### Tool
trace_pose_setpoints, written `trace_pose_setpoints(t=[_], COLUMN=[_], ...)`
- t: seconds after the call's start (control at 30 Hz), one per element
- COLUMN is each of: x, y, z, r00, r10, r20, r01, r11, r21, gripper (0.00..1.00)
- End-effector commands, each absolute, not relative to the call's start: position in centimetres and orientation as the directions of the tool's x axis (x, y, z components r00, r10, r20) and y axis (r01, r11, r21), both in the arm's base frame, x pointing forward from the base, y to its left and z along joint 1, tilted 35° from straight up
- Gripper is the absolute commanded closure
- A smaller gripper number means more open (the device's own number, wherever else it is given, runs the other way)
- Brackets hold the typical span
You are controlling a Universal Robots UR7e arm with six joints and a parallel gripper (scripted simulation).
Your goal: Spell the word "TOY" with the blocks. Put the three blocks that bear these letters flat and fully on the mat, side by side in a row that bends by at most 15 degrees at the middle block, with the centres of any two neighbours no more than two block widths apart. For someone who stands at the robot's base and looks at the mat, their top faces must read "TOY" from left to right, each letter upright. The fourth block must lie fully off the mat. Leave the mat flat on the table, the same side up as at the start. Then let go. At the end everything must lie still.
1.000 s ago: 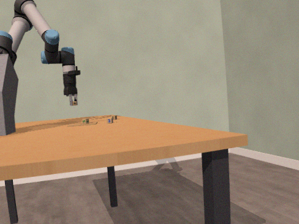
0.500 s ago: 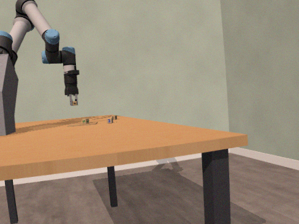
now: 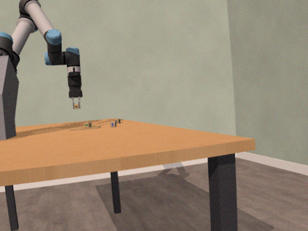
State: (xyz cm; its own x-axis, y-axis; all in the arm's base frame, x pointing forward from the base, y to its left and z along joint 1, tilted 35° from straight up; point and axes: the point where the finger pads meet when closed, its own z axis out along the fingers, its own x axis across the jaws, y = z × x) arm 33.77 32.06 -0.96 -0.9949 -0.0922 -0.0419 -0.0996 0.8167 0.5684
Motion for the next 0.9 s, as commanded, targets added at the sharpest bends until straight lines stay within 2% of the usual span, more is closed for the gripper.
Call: trace_pose_setpoints(t=[0.0, 0.1, 0.6, 0.67, 0.87], x=[33.9, 33.9, 34.2, 34.2, 34.3], y=[31.3, 31.2, 29.0, 29.0, 28.2], z=[-1.5, -1.6, -3.1, -3.1, -3.6], r00=[-0.999, -0.998, -0.864, -0.864, -0.743], r10=[0.022, 0.046, 0.408, 0.408, 0.547], r20=[0.036, 0.052, 0.296, 0.296, 0.387], r01=[0.039, 0.068, 0.504, 0.504, 0.670], r11=[0.823, 0.822, 0.719, 0.719, 0.621], r21=[0.567, 0.565, 0.479, 0.479, 0.408], gripper=[0.51, 0.51, 0.51, 0.51, 0.51])
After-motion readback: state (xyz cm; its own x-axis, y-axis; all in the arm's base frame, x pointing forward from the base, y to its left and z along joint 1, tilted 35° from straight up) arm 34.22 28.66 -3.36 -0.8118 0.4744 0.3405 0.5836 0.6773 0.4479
